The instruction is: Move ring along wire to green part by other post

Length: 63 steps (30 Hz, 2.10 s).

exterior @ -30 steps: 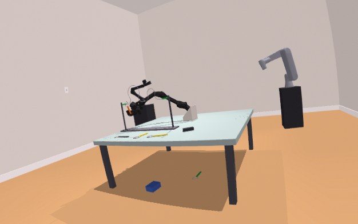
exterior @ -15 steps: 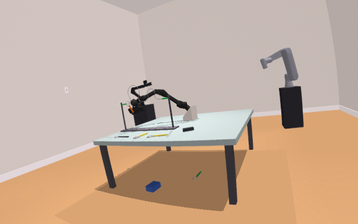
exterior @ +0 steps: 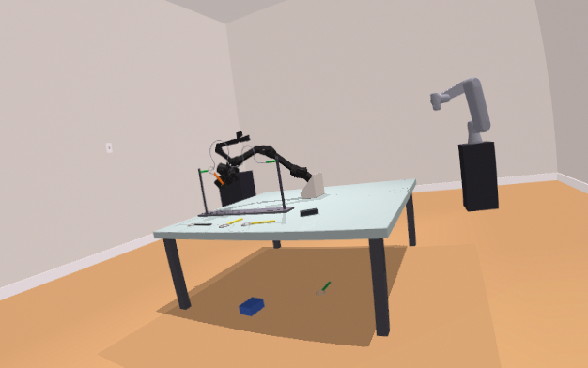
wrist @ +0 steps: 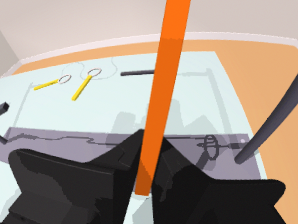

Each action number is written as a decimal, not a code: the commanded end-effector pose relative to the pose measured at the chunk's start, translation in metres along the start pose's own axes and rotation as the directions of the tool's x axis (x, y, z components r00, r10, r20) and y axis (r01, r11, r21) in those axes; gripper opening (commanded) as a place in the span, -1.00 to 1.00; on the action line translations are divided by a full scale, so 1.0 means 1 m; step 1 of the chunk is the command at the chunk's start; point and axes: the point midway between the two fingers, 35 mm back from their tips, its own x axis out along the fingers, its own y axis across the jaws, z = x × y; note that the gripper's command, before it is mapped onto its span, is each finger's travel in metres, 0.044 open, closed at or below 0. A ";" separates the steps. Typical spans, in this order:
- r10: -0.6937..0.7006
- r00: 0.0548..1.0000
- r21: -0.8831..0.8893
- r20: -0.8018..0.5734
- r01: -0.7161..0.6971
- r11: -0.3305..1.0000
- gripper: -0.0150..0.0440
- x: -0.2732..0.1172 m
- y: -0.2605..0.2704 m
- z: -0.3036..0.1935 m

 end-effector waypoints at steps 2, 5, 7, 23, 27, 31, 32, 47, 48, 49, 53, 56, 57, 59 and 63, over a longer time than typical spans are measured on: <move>0.053 0.999 0.086 0.006 -0.053 0.995 -1.00 0.000 0.016 0.000; 0.085 0.996 0.143 0.010 -0.086 0.986 -1.00 0.000 0.026 0.001; 0.108 0.994 0.183 0.015 -0.109 0.977 -1.00 -0.001 0.033 0.002; 0.276 0.958 0.483 0.082 -0.280 0.830 -1.00 -0.011 0.085 0.021; 0.315 0.943 0.552 0.108 -0.320 0.770 -1.00 -0.015 0.097 0.028; 0.350 0.927 0.617 0.138 -0.357 0.702 -1.00 -0.020 0.108 0.037; 0.359 0.922 0.632 0.146 -0.365 0.683 -1.00 -0.022 0.111 0.039; 0.453 0.846 0.806 0.280 -0.464 0.368 -1.00 -0.045 0.140 0.080; 0.457 0.841 0.814 0.290 -0.468 0.345 -1.00 -0.046 0.142 0.083; 0.461 0.835 0.821 0.299 -0.472 0.322 -1.00 -0.048 0.143 0.086; 0.474 0.813 0.844 0.338 -0.485 0.229 -1.00 -0.055 0.147 0.098; 0.480 0.797 0.856 0.367 -0.491 0.160 -1.00 -0.060 0.149 0.107; 0.482 0.791 0.859 0.377 -0.493 0.137 -1.00 -0.062 0.149 0.110; 0.484 0.781 0.864 0.395 -0.495 0.093 -1.00 -0.065 0.150 0.116; 0.486 0.761 0.868 0.429 -0.496 0.011 -1.00 -0.072 0.151 0.128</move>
